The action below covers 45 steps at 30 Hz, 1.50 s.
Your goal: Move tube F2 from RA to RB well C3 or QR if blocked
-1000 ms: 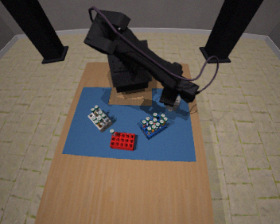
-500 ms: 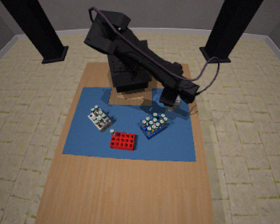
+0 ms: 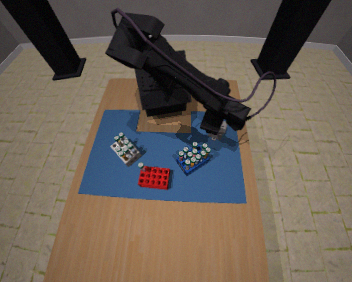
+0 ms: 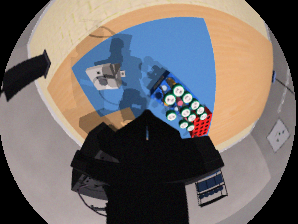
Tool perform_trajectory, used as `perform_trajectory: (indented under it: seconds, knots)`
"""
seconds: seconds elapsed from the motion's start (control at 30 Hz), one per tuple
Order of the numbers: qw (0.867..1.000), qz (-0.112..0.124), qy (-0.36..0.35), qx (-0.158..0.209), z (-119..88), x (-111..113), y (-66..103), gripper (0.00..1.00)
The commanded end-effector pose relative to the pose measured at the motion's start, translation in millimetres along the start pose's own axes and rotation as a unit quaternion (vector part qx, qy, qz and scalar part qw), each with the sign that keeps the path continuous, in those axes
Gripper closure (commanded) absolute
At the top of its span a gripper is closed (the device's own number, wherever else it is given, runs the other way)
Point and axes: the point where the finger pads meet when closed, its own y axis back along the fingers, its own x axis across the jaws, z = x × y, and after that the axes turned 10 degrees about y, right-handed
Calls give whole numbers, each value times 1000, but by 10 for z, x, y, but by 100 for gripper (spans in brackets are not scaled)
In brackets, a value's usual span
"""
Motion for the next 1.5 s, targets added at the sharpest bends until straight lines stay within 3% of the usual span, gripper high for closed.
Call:
perform_trajectory:
  seconds: [0.0,0.43,0.47,0.93,1.47]
  knots:
    - [1000,-10,-13,-27,134,-94,111,100]
    - [1000,-10,-13,-27,134,-94,111,100]
    - [1000,-6,-5,-12,134,-5,46,100]
    - [1000,-5,-6,-15,434,497,49,100]
    - [1000,-6,-11,-21,440,464,97,100]
